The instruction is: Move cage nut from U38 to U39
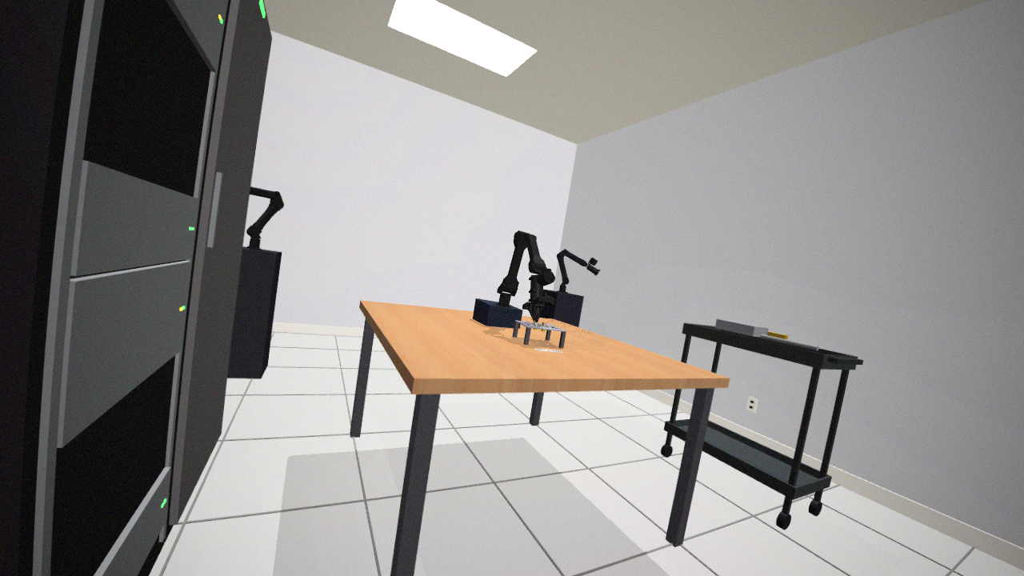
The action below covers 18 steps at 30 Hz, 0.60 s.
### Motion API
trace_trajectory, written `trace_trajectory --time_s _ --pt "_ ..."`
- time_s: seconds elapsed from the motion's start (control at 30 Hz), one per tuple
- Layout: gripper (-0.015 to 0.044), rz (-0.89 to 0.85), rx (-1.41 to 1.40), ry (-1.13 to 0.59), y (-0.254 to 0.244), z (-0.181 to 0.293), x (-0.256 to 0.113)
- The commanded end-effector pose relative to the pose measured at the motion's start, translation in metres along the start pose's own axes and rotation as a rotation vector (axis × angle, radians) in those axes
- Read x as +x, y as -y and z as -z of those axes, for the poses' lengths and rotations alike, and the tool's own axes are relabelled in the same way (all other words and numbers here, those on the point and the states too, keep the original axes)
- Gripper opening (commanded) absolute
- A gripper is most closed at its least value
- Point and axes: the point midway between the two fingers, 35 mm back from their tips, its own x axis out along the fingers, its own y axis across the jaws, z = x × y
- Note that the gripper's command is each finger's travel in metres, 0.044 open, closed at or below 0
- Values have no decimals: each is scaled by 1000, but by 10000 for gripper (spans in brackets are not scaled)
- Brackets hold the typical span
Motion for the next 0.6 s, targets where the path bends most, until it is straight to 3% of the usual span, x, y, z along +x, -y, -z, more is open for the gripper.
trace_trajectory --time_s 0.0,0.57 --pt "35 11 4 -3 1 0 -1" --pt "35 32 4 -3 0 0 -1"
